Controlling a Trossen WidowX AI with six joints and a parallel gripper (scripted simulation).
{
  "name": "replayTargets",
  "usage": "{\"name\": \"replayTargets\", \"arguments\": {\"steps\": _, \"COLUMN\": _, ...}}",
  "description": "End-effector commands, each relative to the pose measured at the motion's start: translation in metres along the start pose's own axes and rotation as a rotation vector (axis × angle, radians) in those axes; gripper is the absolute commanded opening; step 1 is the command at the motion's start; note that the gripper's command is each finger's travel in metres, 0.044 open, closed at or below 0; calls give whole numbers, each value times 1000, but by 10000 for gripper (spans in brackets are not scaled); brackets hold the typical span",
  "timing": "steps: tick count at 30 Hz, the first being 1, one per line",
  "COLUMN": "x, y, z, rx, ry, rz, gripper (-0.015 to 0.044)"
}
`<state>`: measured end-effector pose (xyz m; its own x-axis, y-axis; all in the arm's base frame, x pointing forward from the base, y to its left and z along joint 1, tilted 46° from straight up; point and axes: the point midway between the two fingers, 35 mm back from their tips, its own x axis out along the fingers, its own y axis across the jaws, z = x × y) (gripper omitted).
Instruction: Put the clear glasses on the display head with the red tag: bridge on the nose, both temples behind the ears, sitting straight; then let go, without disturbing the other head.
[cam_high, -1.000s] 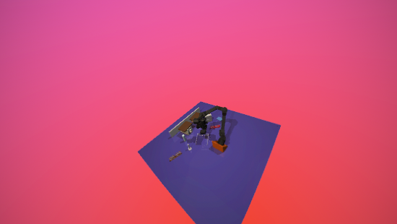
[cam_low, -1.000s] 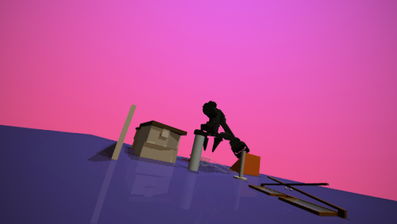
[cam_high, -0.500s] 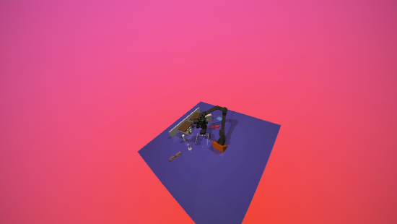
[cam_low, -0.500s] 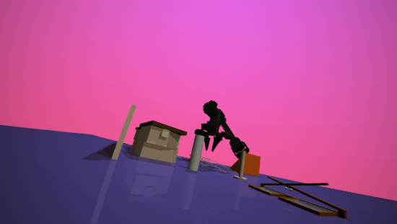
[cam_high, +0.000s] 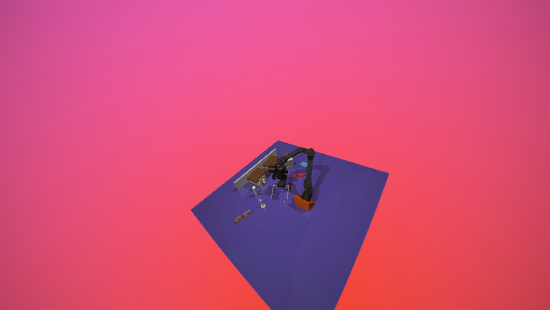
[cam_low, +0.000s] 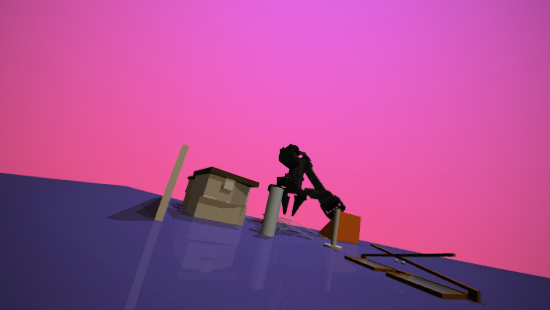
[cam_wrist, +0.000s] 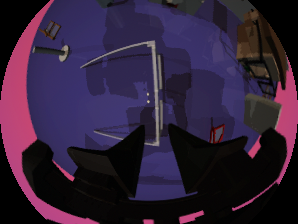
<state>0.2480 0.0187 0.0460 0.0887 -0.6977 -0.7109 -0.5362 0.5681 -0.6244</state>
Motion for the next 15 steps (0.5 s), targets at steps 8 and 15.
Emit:
{"name": "replayTargets", "arguments": {"steps": 8, "x": 19, "y": 1, "z": -2, "rx": -10, "ry": 6, "rz": -6, "gripper": 140}}
{"name": "replayTargets", "arguments": {"steps": 15, "x": 30, "y": 1, "z": -3, "rx": -10, "ry": 7, "rz": -7, "gripper": 140}}
